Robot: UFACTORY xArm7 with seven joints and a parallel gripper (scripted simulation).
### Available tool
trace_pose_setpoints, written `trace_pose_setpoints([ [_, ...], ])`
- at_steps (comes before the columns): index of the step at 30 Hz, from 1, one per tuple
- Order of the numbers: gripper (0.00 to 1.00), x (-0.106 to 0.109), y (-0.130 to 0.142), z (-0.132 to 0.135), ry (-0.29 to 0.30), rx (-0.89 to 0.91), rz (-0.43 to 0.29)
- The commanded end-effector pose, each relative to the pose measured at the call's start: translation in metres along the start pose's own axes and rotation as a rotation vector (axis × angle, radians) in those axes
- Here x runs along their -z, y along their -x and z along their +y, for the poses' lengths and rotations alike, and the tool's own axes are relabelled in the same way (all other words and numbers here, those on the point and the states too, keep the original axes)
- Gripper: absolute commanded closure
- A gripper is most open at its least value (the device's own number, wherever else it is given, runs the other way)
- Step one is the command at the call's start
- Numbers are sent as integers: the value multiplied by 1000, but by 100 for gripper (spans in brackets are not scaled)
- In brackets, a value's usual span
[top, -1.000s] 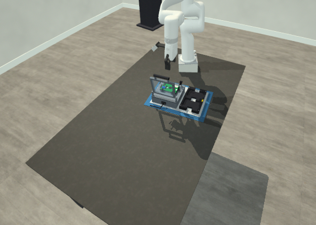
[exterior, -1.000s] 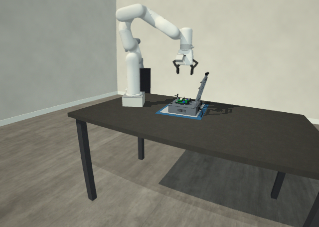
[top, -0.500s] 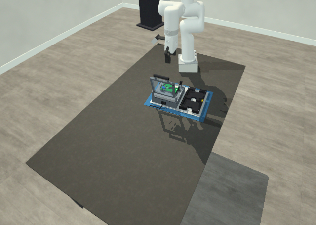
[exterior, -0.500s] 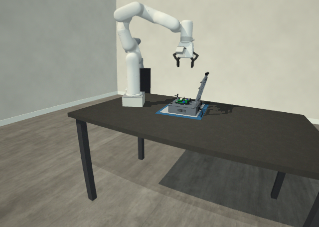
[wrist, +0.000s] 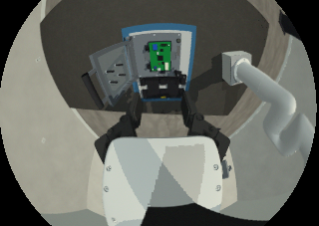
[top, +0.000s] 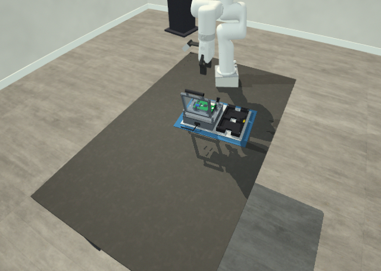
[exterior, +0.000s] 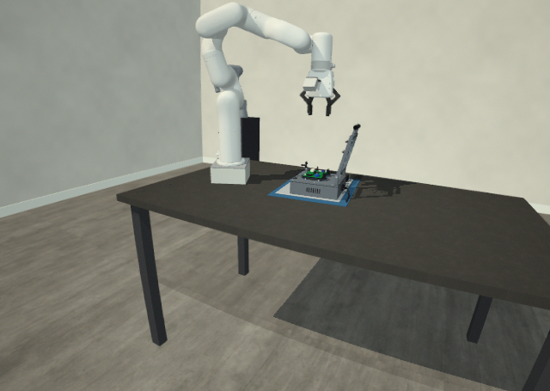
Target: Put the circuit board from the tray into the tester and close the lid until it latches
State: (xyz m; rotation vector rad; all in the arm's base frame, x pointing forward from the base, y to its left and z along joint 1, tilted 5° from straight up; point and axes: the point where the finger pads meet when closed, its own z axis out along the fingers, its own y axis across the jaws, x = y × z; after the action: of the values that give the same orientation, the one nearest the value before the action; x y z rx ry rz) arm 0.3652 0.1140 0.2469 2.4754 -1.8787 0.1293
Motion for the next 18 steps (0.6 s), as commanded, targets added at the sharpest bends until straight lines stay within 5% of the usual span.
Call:
trace_pose_setpoints([
  [1,49,2,0,-1,-4,0,-1],
  [18,49,2,0,-16,-4,0,-1],
])
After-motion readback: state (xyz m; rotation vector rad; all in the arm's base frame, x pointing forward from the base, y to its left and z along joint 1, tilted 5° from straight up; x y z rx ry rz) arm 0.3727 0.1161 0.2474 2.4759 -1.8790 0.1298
